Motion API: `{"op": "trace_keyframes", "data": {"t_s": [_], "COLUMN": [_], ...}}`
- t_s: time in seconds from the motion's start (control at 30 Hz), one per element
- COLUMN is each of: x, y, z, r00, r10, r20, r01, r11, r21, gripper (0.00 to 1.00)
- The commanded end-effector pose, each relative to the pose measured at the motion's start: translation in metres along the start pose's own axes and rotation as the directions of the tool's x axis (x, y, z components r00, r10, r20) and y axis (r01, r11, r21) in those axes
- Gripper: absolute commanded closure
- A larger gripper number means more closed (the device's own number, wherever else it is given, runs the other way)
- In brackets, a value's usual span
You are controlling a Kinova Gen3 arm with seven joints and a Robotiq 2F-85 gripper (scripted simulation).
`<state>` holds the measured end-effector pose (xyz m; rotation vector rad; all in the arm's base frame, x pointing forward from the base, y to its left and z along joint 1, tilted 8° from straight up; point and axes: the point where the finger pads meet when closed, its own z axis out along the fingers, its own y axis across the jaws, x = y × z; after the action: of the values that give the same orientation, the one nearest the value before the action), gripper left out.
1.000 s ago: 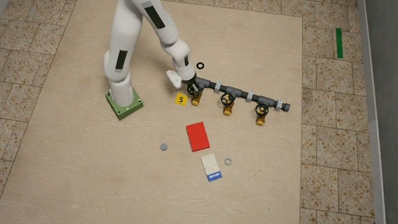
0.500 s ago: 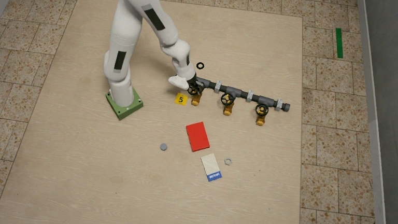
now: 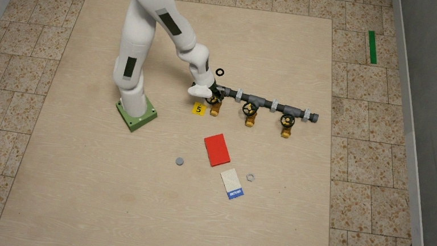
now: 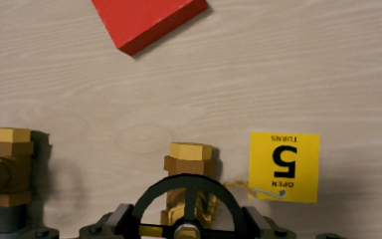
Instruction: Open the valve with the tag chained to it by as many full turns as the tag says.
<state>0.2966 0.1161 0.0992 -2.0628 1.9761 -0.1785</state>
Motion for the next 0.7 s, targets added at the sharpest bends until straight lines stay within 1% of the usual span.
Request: {"op": "trace_keyframes", "data": {"t_s": [0.0, 0.33, 0.37, 0.67], "x": [-0.0001, -0.0001, -0.0001, -0.0001], "y": [-0.0003, -0.0003, -0.0003, -0.0003], "z": [-0.0002, -0.0002, -0.0002, -0.0002], "r00": [1.000, 0.999, 0.999, 0.999], "r10": [-0.022, -0.044, -0.044, -0.044], "r20": [0.002, 0.002, 0.002, 0.002], "r01": [0.022, 0.044, 0.044, 0.044], "r11": [1.000, 0.999, 0.999, 0.999], "r21": [-0.007, -0.007, -0.007, -0.007], "gripper": [0.36, 0.36, 0.00, 0.00]}}
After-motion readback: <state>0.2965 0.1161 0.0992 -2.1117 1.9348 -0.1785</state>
